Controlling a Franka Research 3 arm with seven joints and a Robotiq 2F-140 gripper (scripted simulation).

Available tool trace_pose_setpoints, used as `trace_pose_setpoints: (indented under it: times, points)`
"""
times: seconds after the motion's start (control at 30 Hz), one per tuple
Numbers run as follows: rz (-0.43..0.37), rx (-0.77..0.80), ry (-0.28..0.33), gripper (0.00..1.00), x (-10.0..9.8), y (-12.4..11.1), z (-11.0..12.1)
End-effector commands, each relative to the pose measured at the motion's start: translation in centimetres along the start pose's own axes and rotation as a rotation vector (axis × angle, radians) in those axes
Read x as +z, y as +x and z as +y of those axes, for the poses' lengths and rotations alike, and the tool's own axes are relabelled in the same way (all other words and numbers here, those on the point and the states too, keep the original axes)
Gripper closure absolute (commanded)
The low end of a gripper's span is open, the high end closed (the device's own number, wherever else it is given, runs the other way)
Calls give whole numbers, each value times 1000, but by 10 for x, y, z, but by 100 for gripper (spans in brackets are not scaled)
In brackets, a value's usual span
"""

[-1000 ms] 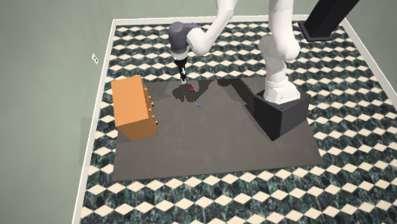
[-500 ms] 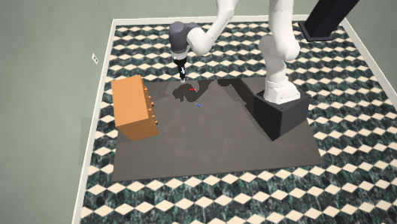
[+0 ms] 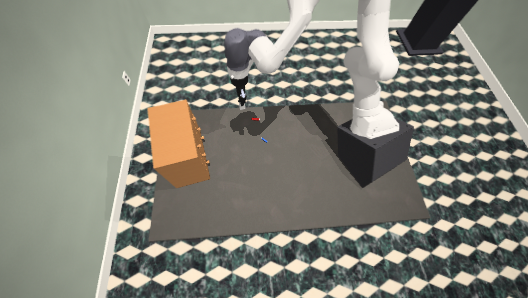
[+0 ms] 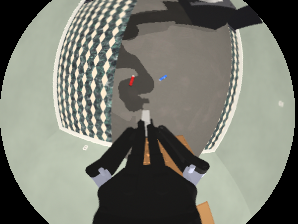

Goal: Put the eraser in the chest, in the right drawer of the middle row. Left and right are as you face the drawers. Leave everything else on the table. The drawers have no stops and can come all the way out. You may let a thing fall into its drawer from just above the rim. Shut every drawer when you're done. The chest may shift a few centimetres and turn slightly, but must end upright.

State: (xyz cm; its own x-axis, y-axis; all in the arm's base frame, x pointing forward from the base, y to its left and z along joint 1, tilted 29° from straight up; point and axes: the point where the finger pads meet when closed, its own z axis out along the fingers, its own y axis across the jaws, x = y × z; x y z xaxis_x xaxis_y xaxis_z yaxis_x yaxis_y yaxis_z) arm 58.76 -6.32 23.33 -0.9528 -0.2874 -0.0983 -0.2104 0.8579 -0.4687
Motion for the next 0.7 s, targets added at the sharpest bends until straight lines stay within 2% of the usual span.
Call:
trace_pose_setpoints:
  times: [0.0,0.67]
  points:
    - [-5,14,7,90,-2,-2,-1]
    - [-8,17,12,90,-3,-3,-2]
